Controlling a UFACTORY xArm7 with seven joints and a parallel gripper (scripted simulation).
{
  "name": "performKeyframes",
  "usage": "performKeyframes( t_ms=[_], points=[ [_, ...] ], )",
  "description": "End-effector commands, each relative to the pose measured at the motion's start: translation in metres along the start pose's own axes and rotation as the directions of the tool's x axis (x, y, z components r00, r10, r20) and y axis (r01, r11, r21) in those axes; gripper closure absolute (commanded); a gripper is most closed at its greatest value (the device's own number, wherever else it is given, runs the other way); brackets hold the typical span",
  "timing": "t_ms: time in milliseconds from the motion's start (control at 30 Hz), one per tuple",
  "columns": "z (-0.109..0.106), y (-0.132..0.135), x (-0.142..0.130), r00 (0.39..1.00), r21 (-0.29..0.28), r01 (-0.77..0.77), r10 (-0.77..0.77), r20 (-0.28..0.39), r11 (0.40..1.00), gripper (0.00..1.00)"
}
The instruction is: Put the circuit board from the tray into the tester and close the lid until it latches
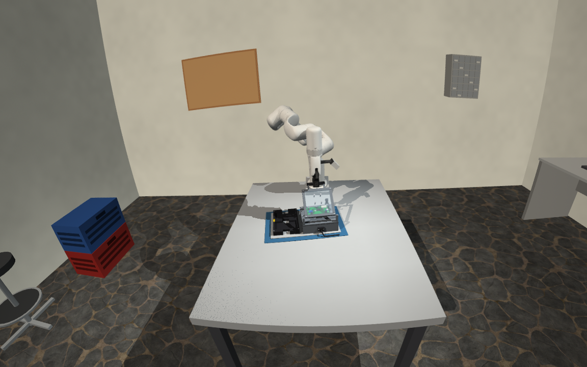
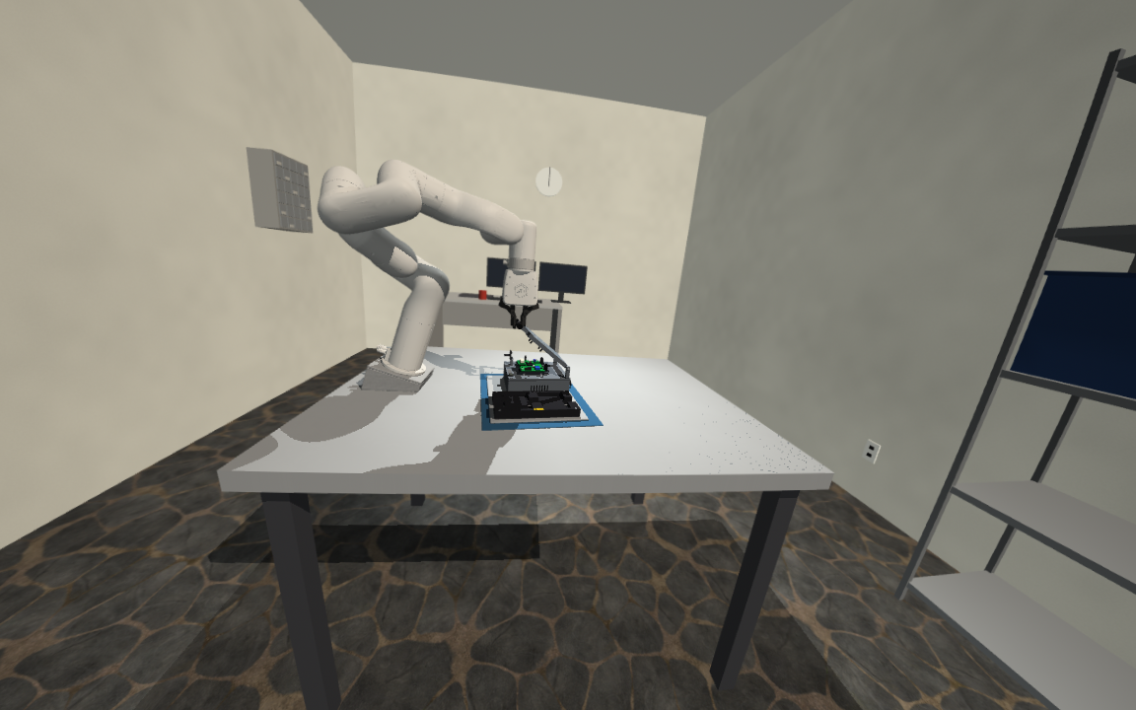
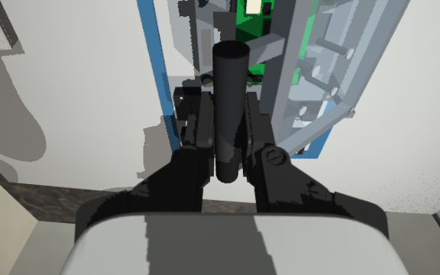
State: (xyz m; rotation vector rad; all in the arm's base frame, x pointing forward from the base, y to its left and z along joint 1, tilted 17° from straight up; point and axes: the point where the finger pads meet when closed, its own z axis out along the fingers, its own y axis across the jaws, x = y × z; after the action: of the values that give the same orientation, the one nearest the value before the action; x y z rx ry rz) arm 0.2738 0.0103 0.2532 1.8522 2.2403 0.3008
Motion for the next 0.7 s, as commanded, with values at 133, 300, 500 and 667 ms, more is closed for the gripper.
performKeyframes(
  t_ms=[133,300,500,667],
  points=[
    [0.010,-0.007,0.000,1.000,-0.003,-0.001,0.001,0.000,1.000,1.00],
    [0.019,-0.013,0.000,1.000,-0.003,-0.001,0.001,0.000,1.000,1.00],
    [0.032,-0.019,0.000,1.000,-0.003,-0.001,0.001,0.000,1.000,1.00],
    [0.038,-0.023,0.000,1.000,-0.003,-0.001,0.001,0.000,1.000,1.00]
  ],
)
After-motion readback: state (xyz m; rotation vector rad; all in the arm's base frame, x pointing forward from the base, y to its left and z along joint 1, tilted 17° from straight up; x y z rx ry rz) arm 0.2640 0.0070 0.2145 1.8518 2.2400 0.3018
